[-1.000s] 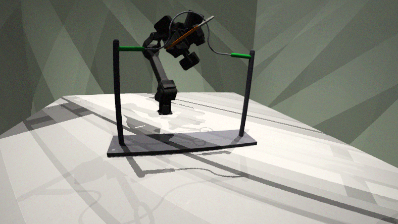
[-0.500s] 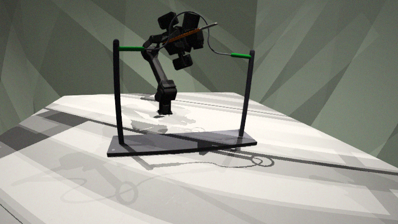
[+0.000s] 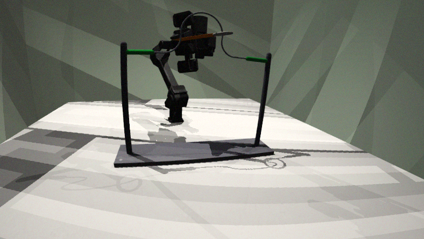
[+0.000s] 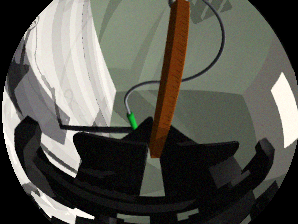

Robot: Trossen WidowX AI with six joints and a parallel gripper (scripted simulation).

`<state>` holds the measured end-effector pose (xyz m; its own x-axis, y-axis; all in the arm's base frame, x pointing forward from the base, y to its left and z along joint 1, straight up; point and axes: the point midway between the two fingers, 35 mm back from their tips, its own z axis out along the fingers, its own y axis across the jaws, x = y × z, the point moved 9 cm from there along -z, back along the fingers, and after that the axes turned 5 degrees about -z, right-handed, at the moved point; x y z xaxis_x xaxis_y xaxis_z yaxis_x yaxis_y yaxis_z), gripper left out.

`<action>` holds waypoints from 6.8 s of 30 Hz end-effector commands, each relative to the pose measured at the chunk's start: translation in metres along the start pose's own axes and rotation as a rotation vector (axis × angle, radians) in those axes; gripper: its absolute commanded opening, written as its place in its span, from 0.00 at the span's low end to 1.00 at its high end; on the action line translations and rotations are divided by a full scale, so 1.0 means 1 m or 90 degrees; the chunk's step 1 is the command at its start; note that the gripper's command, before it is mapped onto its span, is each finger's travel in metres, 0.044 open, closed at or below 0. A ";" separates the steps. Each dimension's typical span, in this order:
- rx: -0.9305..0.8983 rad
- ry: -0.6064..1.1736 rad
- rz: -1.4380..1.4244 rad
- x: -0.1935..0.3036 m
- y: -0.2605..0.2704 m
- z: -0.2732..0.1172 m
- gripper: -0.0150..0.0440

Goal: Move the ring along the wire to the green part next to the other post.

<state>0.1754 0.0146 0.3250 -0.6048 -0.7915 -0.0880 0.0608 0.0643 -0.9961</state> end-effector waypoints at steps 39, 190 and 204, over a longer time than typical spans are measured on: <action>-0.100 -0.043 0.181 -0.001 0.062 0.001 0.00; -0.450 0.001 0.764 -0.119 0.125 -0.115 0.53; -0.448 -0.002 0.766 -0.110 0.114 -0.129 0.53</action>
<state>0.1477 0.1881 0.2172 -0.4711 -0.0424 -0.8810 0.1233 0.9859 -0.1134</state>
